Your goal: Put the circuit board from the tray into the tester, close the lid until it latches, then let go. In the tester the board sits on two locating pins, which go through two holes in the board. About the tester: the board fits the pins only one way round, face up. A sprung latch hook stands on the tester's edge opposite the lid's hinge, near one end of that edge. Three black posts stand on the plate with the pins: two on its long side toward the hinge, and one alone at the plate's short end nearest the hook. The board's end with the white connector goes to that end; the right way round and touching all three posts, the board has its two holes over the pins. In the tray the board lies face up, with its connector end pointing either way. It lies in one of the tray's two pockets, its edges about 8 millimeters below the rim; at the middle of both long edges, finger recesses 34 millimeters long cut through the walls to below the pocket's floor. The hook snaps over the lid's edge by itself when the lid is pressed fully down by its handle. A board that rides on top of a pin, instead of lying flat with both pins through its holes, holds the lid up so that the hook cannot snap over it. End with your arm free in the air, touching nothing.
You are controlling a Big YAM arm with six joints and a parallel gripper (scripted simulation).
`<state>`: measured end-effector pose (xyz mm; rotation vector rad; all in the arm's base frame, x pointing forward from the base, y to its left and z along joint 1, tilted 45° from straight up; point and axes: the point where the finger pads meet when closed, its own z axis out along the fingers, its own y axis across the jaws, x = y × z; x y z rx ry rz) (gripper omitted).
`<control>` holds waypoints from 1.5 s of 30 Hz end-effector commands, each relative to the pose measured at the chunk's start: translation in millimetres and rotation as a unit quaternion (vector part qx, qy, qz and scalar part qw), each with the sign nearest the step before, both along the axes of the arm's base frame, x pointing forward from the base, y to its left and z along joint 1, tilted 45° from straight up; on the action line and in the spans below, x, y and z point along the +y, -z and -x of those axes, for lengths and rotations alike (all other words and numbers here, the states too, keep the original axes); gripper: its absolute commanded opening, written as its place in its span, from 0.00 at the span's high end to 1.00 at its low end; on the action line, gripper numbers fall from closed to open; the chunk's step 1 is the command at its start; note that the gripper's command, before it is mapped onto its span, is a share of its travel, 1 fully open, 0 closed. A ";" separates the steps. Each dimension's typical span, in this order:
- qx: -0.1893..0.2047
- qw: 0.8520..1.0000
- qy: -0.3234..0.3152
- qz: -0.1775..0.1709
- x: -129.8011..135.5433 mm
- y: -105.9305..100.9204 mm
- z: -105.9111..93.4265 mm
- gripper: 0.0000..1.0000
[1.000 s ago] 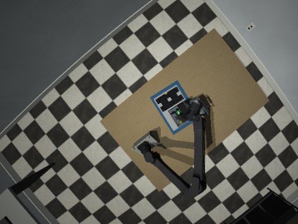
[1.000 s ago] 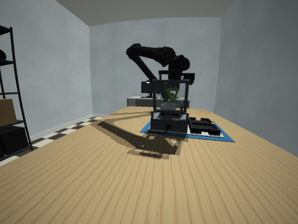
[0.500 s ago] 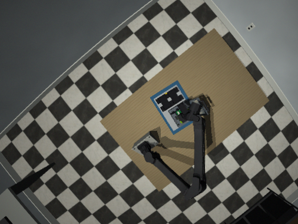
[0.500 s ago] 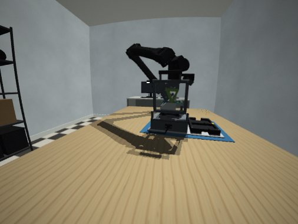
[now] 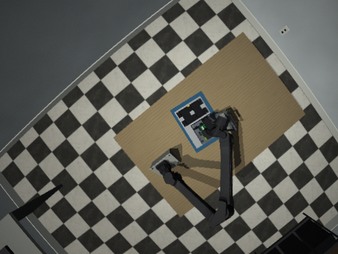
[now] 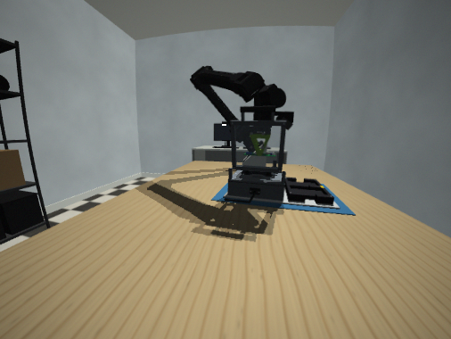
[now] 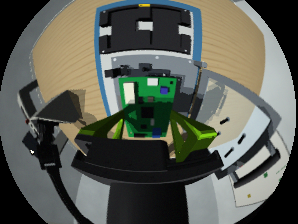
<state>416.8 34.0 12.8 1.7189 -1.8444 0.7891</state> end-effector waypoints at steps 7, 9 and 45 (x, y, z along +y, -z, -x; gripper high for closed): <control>-0.016 1.000 0.000 -0.007 -2.9 -10.9 -7.5 0.28; -0.018 1.000 0.000 -0.008 -2.6 -11.8 -9.2 0.28; -0.020 1.000 -0.001 -0.008 -1.9 -12.9 -11.1 0.28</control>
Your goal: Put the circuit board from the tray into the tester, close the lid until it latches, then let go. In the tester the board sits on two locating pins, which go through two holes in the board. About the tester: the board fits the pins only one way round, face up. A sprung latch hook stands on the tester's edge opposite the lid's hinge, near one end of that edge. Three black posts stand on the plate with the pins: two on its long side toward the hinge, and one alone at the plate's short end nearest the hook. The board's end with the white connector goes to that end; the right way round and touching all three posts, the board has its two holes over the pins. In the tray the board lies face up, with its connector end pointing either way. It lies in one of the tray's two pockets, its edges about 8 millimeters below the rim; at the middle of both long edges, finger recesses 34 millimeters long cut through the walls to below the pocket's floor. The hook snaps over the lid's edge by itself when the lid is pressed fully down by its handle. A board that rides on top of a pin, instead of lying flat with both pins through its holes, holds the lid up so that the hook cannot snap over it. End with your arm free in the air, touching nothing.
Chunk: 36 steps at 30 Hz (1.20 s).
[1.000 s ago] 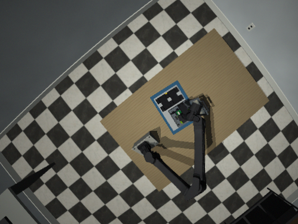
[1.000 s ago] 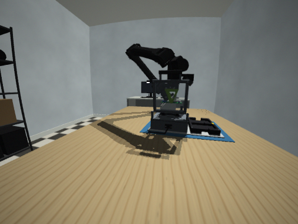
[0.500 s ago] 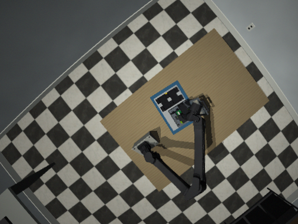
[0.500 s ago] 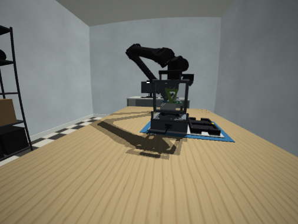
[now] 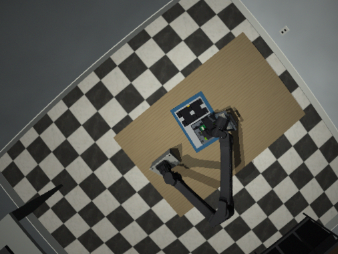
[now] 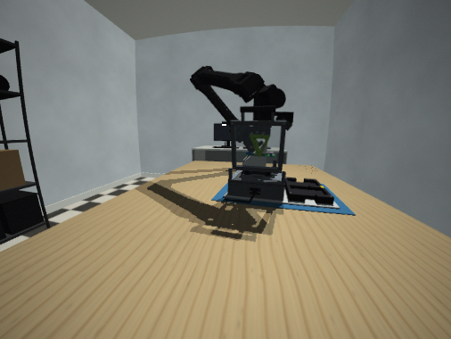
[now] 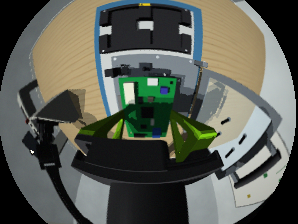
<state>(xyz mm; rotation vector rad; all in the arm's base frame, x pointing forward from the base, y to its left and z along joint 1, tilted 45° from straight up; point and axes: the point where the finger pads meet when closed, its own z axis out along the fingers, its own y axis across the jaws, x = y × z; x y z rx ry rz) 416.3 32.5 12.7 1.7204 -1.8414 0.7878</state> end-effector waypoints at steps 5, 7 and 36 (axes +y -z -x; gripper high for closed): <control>-0.021 1.000 0.000 -0.009 -0.4 -13.0 -11.6 0.28; -0.021 1.000 0.000 -0.009 -0.4 -13.0 -11.6 0.28; -0.026 1.000 0.005 -0.009 -0.9 -12.6 -11.5 0.28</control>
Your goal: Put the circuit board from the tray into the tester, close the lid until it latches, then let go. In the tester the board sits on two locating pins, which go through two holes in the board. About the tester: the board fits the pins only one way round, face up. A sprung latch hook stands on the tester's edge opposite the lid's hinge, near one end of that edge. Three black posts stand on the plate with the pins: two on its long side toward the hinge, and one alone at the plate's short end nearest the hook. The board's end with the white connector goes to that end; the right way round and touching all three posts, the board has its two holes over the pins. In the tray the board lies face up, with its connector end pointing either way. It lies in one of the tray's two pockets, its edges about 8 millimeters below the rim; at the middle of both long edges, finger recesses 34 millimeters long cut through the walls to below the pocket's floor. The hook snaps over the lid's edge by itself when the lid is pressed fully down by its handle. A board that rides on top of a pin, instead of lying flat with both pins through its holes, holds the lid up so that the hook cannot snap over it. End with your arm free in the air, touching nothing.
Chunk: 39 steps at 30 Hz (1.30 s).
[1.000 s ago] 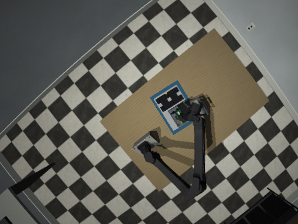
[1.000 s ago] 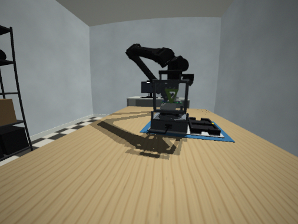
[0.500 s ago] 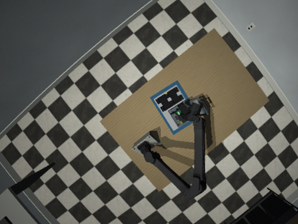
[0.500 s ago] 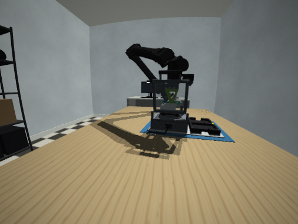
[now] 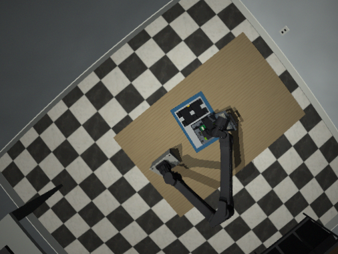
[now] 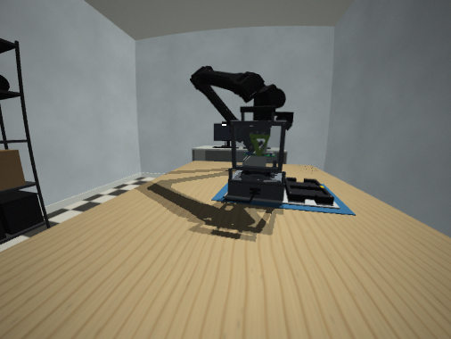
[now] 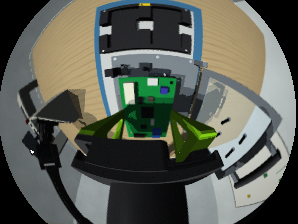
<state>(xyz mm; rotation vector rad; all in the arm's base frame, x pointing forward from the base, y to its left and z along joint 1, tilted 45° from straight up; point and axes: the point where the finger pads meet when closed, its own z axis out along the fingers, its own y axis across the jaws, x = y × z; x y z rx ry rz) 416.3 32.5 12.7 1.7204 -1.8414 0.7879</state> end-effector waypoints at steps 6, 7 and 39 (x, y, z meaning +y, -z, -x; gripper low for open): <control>-0.022 1.000 0.004 -0.008 -3.2 -9.5 -9.5 0.28; -0.020 1.000 0.004 -0.007 -4.0 -8.3 -9.0 0.28; -0.011 1.000 0.001 -0.003 -34.0 27.5 -9.0 0.28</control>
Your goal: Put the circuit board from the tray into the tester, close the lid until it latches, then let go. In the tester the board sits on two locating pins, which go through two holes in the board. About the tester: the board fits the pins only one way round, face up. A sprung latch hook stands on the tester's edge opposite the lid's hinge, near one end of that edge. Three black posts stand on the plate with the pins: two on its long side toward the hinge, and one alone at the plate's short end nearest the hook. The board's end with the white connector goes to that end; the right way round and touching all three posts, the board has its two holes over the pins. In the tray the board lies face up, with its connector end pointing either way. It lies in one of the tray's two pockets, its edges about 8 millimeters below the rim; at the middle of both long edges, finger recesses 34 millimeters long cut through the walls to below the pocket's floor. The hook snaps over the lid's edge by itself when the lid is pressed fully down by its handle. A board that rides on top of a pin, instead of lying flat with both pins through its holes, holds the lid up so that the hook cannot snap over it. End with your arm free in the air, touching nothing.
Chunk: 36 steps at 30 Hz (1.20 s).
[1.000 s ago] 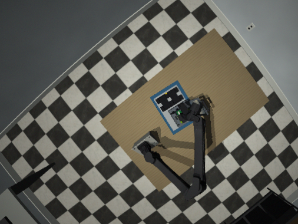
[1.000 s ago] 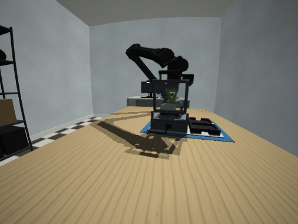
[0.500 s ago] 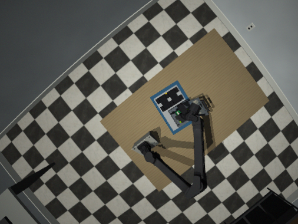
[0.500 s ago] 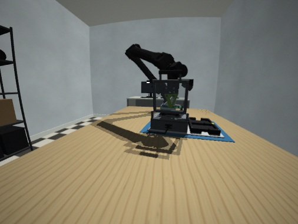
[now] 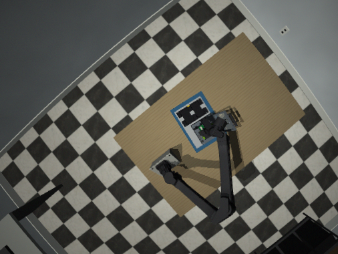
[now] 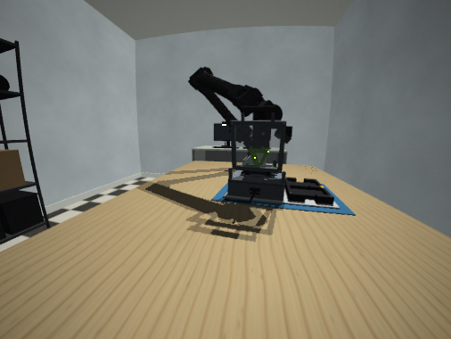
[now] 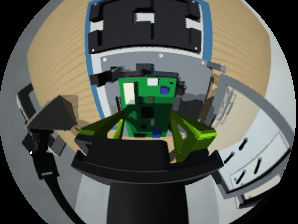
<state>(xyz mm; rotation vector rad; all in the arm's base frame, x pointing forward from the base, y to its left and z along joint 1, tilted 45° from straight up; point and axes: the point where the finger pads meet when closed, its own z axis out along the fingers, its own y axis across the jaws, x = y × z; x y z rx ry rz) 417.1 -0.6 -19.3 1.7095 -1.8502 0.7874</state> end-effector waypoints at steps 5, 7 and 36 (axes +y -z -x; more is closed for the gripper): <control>-0.016 1.000 -0.004 -0.005 -1.0 -7.8 -10.7 0.28; -0.016 1.000 -0.004 -0.005 -1.5 -8.4 -10.5 0.28; -0.015 1.000 -0.003 -0.005 -2.2 -10.1 -9.3 0.28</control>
